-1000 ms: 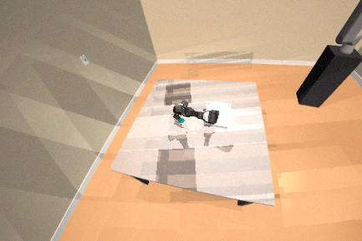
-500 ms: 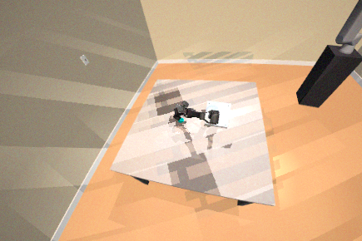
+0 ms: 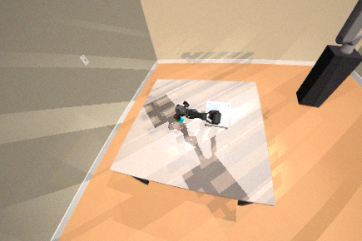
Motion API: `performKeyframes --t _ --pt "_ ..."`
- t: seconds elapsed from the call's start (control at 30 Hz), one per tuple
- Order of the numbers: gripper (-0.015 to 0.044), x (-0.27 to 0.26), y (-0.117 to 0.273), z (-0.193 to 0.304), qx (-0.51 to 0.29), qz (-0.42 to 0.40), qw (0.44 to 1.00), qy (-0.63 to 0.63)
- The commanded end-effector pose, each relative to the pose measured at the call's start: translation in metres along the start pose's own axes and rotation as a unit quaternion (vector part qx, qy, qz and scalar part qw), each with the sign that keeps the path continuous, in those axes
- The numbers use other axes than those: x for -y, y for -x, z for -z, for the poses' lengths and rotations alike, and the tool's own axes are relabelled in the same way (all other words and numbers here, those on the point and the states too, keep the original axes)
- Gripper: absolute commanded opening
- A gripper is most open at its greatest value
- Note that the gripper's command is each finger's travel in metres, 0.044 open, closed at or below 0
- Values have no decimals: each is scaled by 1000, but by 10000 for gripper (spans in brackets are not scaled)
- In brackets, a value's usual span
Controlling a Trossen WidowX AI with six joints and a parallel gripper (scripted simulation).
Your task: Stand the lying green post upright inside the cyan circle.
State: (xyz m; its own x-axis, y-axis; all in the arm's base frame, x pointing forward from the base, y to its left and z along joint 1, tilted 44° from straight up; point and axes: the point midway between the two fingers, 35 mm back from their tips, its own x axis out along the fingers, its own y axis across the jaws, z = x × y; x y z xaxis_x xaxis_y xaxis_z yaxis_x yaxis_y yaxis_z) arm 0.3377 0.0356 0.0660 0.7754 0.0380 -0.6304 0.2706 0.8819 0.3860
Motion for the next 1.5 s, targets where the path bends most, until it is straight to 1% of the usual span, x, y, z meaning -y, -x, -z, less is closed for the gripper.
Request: performKeyframes --t 0.0,1.47 --pt "23 1 2 2 11 -1 1000 -8" --pt "23 -2 34 -3 141 -45 985 -93"
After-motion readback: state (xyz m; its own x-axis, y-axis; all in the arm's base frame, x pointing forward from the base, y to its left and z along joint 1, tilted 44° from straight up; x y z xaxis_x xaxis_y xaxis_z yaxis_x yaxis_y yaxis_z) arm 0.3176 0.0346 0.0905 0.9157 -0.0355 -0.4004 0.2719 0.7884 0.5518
